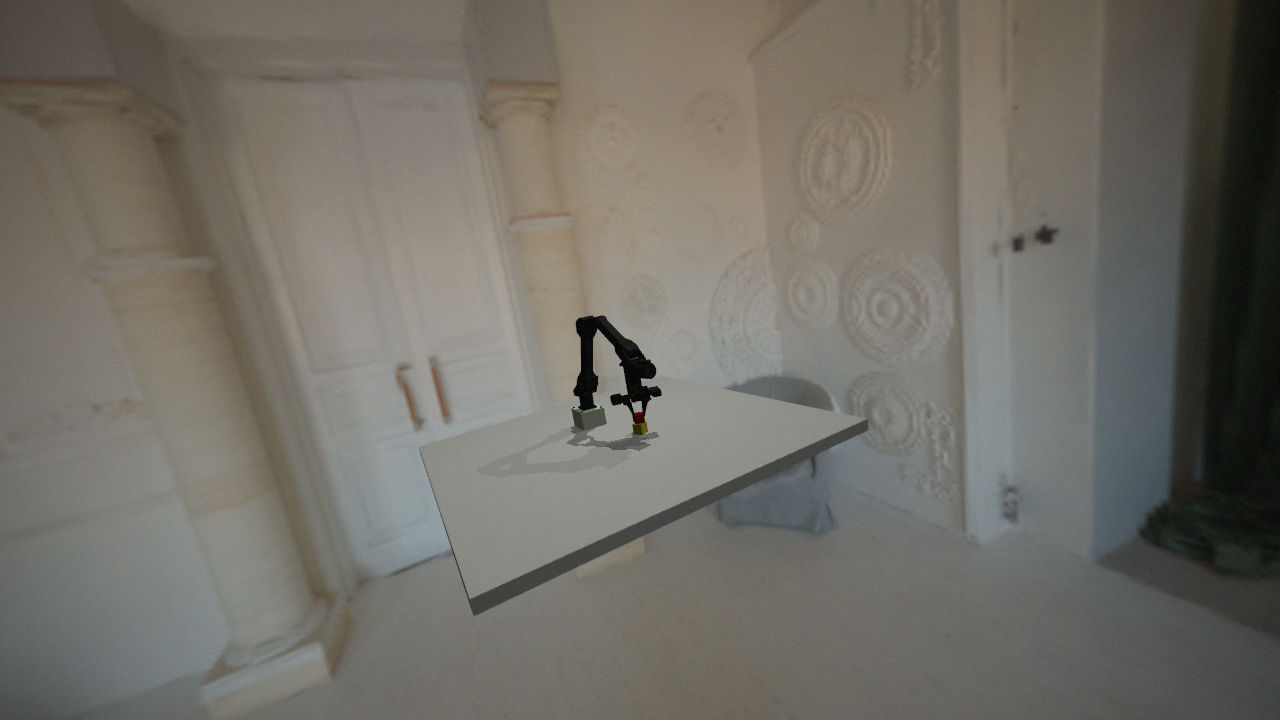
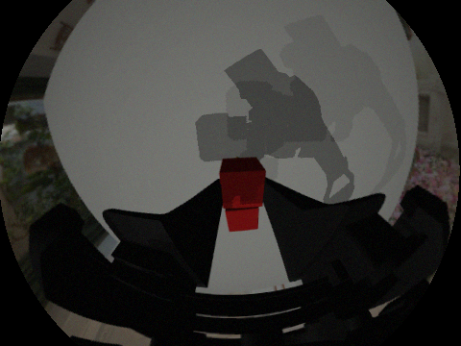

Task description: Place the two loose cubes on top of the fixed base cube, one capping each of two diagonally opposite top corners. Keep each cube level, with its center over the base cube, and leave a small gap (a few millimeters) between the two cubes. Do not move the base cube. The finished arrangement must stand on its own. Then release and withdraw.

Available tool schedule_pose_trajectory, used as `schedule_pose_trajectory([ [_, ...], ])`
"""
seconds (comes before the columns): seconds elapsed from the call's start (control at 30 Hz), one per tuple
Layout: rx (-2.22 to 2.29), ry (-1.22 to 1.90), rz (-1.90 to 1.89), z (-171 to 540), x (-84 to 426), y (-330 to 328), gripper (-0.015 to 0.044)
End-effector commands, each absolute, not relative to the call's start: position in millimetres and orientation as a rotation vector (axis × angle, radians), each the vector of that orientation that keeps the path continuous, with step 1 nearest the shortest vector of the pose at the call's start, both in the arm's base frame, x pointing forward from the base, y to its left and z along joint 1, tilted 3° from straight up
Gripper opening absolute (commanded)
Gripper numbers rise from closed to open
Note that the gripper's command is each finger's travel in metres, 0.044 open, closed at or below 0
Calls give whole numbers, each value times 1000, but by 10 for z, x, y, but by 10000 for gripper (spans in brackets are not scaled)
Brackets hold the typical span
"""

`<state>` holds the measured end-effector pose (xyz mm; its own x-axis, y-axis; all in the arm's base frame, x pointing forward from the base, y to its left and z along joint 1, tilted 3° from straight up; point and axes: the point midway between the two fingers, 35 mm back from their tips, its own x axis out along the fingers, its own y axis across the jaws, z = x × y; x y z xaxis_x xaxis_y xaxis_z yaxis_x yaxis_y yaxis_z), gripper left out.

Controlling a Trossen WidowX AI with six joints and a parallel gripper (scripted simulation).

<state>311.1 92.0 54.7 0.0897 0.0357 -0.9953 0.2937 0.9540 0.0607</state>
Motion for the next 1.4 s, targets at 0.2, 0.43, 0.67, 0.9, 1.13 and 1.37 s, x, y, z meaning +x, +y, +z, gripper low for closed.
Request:
schedule_pose_trajectory([
  [0.2, 279, 1483, -200, 474, 3102, 923, 105],
  [0.43, 279, 1483, -200, 459, 3103, 923, 105],
  [0.67, 279, 1483, -200, 459, 3103, 923, 105],
  [0.9, 279, 1483, -200, 459, 3103, 923, 131],
  [1.13, 279, 1483, -200, 459, 3103, 923, 205],
  [1.37, 272, 1481, -198, 561, 3098, 915, 205],
])
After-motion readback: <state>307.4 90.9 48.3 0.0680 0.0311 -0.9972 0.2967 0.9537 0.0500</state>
